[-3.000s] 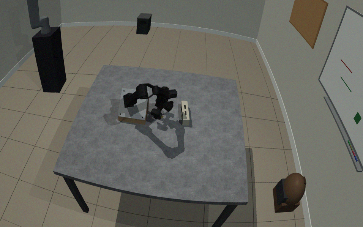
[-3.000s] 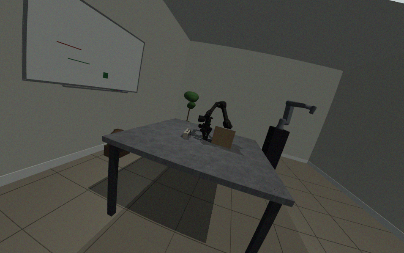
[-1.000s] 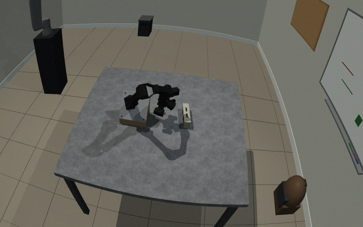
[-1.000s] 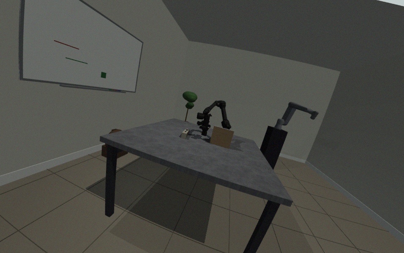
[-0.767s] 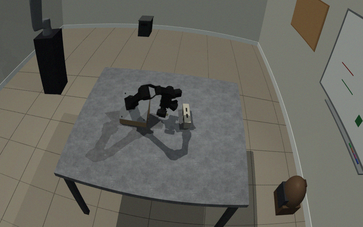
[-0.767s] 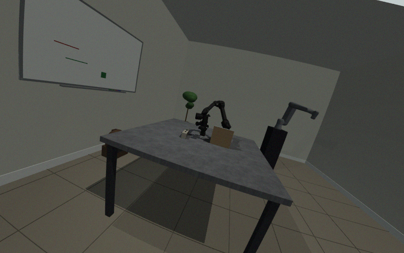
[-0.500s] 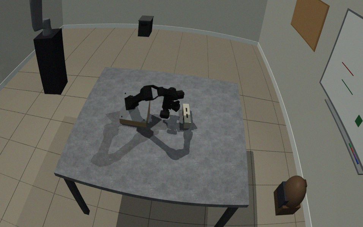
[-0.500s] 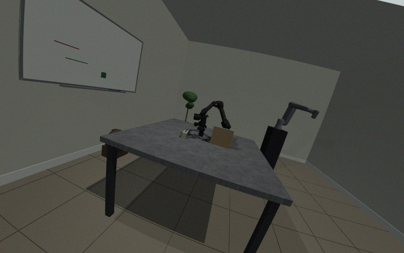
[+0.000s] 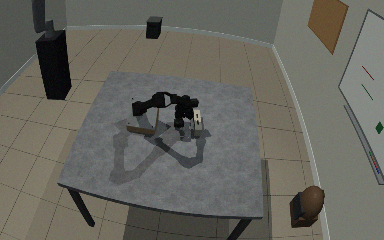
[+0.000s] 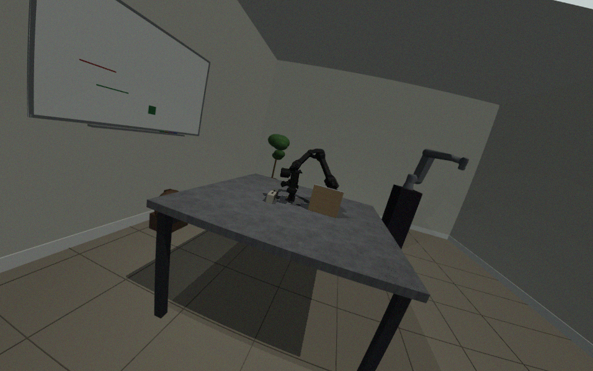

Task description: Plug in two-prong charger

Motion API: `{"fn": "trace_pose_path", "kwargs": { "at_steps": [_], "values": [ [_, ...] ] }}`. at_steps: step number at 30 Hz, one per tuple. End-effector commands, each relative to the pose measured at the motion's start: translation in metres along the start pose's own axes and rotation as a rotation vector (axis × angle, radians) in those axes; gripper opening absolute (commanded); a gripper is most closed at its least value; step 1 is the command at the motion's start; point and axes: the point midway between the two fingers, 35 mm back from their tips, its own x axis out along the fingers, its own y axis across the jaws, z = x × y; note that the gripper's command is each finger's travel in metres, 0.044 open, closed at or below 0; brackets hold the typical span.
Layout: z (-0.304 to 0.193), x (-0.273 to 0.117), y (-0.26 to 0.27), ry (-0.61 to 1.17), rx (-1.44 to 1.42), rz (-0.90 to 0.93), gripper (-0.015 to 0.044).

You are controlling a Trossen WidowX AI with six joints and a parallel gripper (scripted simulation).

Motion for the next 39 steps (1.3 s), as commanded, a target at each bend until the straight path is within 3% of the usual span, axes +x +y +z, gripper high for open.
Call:
{"fn": "trace_pose_path", "kwargs": {
  "at_steps": [1, 39],
  "values": [
    [0.006, -0.001, 0.000, -0.008, -0.003, -0.002, 0.0000],
    [0.048, 0.000, 0.001, -0.009, -0.030, -0.005, 0.0000]
  ]
}}
